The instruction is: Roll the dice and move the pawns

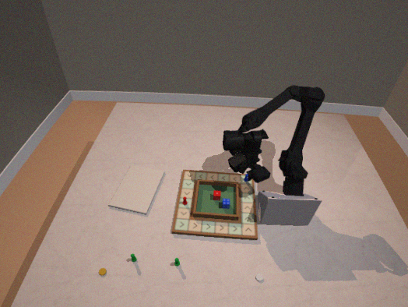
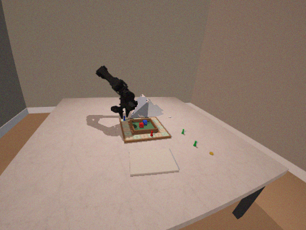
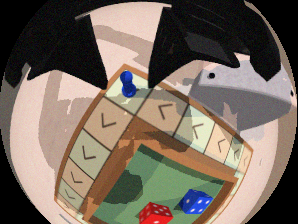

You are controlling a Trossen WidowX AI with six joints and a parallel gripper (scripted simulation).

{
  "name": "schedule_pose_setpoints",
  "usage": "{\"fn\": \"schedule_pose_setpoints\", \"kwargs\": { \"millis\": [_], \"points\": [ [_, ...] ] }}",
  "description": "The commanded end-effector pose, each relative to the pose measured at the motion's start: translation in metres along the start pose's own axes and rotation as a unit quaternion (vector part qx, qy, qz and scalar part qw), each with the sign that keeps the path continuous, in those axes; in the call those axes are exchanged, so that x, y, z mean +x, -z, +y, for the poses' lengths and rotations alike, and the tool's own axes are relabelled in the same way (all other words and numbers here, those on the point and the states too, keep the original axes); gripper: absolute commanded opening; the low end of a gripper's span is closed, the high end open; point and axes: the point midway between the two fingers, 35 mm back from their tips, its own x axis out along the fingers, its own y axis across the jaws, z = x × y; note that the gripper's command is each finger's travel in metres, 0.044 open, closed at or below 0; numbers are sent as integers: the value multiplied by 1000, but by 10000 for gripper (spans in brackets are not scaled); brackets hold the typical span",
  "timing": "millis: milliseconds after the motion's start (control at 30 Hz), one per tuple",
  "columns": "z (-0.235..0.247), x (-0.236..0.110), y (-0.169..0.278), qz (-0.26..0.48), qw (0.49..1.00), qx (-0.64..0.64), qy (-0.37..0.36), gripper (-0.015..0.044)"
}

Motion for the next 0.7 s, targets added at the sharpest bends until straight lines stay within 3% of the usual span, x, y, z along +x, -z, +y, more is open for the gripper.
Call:
{"fn": "schedule_pose_setpoints", "kwargs": {
  "millis": [0,133,300,667],
  "points": [
    [0,6,2,2,1000,-3,3,200],
    [0,10,2,3,1000,-3,3,200],
    [0,10,2,3,1000,-3,3,69],
    [0,10,2,3,1000,-3,3,0]
  ]
}}
